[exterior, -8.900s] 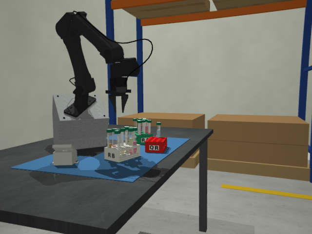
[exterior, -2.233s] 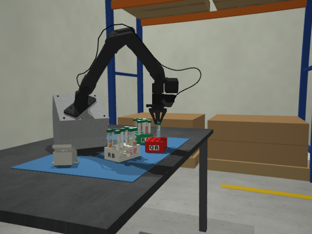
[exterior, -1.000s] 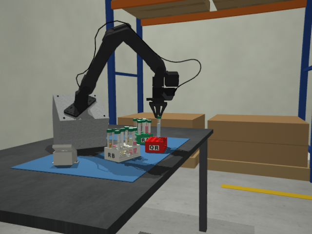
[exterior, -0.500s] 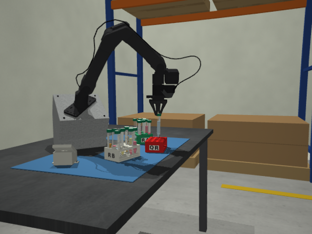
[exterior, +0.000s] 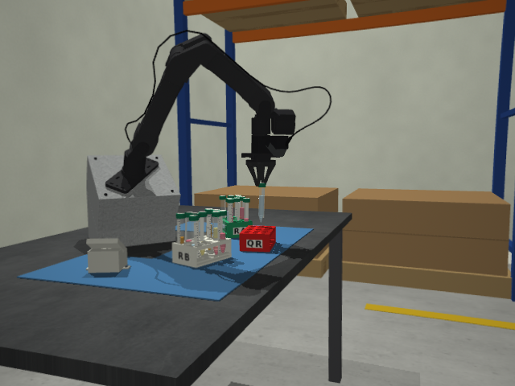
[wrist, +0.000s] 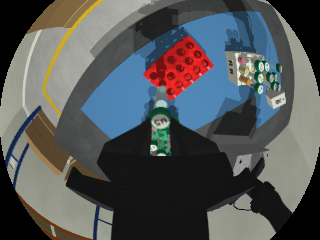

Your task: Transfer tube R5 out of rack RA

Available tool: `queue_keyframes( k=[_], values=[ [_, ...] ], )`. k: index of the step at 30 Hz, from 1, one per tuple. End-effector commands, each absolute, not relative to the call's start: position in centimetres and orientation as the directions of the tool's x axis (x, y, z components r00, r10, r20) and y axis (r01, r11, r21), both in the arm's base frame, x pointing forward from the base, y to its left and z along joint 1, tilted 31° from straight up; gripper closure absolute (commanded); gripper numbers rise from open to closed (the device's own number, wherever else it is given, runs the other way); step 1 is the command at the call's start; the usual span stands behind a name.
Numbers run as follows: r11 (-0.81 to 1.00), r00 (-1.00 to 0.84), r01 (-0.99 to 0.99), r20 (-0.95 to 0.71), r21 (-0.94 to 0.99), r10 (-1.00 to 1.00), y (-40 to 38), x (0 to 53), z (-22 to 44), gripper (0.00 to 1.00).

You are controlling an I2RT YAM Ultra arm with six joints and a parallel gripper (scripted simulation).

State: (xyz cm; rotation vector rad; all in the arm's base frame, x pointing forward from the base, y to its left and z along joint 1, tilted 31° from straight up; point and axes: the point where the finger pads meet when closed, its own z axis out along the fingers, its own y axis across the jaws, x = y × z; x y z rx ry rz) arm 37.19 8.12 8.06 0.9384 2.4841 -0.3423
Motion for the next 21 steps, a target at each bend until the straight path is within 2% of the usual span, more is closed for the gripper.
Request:
queue_keyframes(
  k=[1, 21],
  values=[
    [0.744, -0.641, 0.668, -0.53, -0.028, 0.556, 9.1, 37.3, 10.7, 1.0],
    [0.743, -0.649, 0.668, -0.524, -0.044, 0.552, 8.5, 34.4, 8.9, 1.0]
  ],
)
